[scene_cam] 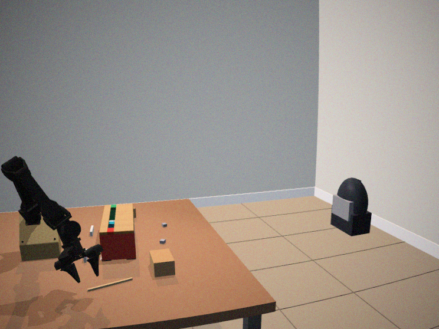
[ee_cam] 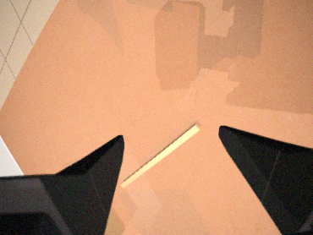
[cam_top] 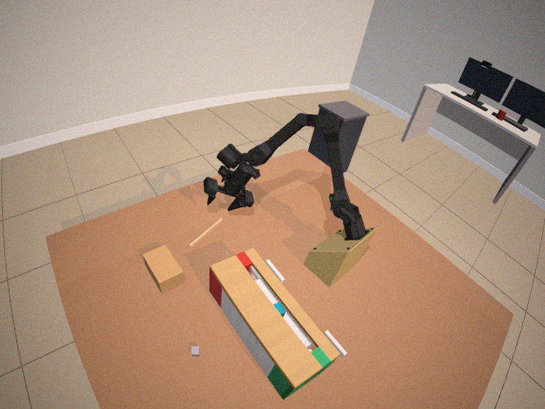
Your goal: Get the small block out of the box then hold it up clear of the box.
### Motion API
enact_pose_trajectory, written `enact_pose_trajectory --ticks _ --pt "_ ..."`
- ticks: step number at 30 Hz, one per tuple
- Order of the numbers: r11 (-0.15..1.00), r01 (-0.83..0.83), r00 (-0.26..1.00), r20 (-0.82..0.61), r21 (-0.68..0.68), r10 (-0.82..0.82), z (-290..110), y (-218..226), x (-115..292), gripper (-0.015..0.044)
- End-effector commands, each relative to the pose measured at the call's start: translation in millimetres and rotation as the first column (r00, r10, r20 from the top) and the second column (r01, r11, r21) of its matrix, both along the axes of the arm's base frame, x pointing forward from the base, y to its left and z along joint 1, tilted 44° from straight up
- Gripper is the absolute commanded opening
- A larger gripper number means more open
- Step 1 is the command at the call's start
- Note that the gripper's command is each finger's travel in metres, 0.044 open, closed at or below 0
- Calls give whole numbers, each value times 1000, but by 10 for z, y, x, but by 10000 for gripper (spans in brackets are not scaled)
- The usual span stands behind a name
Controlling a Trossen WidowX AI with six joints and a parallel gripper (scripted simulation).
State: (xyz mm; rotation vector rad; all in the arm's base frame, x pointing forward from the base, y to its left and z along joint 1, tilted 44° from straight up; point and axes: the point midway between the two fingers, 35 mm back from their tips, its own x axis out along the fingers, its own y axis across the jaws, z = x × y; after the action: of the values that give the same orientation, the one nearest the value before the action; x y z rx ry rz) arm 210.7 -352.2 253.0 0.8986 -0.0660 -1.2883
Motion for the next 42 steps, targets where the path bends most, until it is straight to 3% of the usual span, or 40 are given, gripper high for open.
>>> enact_pose_trajectory --ticks 1,8,13,21,30,35,42 --pt "990 -112 993 -20 91 114 -186 365 474 400" --pt "930 -284 949 -67 235 307 -488 1150 1078 400" --pt "858 -389 910 -6 334 415 -611 1784 1447 400" --pt "777 -479 845 -27 408 535 -779 2343 1587 400" --pt "769 -236 881 -203 594 426 -1562 3053 1329 400" --pt "825 -6 875 -397 565 278 -2017 3489 911 400" --pt "836 20 871 -420 549 255 -2061 3534 849 400"
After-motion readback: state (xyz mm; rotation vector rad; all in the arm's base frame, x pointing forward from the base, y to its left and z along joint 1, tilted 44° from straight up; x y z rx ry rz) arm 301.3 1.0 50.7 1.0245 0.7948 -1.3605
